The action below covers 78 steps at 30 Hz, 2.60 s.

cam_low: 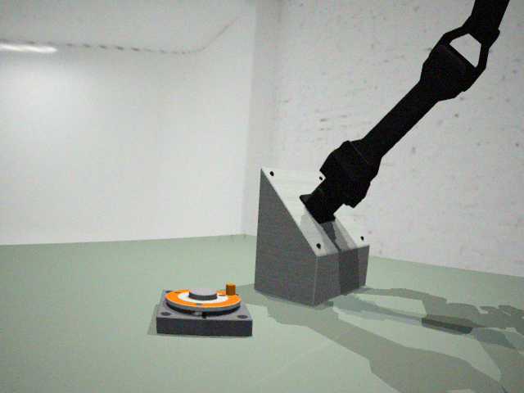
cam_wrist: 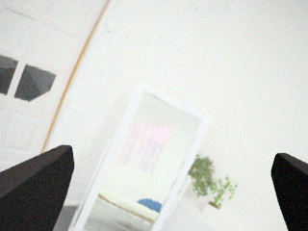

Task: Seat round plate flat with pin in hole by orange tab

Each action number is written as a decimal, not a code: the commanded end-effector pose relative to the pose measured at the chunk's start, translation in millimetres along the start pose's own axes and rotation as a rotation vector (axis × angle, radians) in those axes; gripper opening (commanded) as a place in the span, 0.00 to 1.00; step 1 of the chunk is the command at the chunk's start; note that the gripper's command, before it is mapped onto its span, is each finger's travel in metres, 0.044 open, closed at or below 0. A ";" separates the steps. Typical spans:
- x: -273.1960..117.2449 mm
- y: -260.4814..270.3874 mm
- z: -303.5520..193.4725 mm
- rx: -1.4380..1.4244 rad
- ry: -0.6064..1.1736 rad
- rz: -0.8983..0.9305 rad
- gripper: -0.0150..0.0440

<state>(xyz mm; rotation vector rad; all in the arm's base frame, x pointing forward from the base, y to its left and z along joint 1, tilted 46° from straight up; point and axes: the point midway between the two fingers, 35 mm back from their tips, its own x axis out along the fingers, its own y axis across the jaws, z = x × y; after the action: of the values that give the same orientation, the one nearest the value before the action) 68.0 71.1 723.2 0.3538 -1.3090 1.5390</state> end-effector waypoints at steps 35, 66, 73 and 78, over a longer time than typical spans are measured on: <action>-451.9 -197.6 -181.8 0.094 0.805 -1.378 0.25; -704.2 175.3 -261.2 1.259 1.552 -1.693 0.25; -671.0 269.6 -263.7 1.670 1.479 -1.589 0.25; -669.7 270.0 -264.0 1.673 1.478 -1.588 0.25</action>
<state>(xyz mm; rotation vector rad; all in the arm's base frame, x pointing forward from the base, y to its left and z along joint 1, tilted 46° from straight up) 232.1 -8.9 -26.4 0.6843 1.4141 0.5154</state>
